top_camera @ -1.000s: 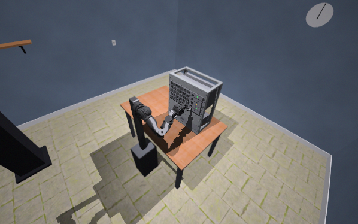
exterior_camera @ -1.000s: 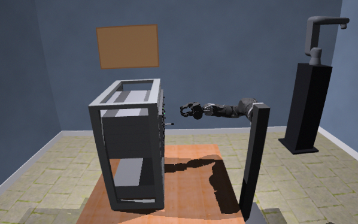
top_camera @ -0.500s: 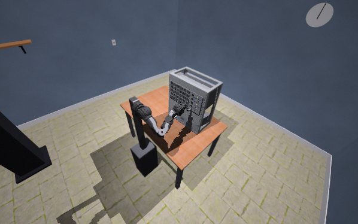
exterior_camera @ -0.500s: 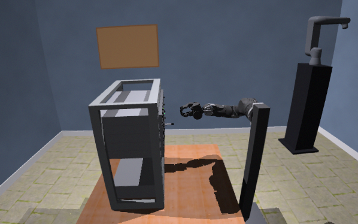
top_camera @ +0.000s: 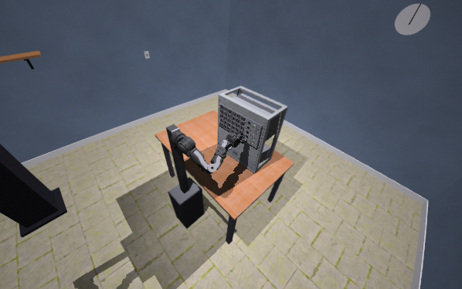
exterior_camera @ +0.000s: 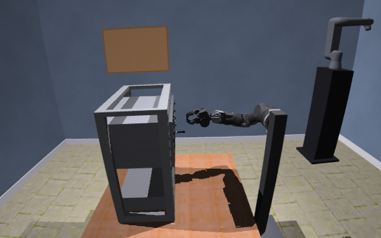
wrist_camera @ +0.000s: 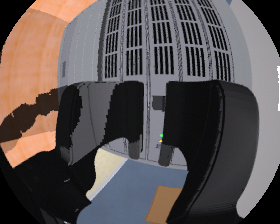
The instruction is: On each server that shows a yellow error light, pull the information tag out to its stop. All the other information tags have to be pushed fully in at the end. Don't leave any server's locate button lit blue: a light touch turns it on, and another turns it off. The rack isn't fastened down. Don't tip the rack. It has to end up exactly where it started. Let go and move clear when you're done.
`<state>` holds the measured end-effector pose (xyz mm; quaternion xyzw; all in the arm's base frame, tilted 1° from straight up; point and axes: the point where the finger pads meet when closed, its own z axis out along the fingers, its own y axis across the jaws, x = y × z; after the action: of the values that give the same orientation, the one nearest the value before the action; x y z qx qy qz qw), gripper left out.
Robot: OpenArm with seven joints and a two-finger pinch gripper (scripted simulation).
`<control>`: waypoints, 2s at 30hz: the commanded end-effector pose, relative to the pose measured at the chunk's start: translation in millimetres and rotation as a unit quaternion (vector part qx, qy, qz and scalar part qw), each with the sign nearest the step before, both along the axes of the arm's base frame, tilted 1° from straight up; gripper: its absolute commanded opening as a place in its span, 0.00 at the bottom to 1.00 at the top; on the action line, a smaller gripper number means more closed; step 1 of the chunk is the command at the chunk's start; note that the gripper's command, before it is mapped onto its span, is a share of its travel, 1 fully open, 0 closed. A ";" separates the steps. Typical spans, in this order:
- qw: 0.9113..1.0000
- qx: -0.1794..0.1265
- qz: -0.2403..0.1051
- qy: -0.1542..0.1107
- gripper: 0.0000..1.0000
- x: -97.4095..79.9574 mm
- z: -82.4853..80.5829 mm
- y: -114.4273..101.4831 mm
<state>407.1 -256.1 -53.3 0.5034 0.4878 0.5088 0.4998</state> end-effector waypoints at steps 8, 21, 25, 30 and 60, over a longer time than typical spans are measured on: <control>1.000 -0.005 0.003 0.006 0.10 36.4 -3.1 1.6; 1.000 -0.005 0.004 0.006 0.10 59.7 -3.0 2.1; 1.000 -0.005 0.004 0.005 0.10 59.8 -2.7 2.4; 1.000 -0.005 0.004 0.005 0.10 59.8 -2.7 2.4; 1.000 -0.005 0.005 0.004 0.10 60.3 3.1 3.3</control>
<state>467.4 -254.3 -51.8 0.5023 0.4939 0.5057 0.4981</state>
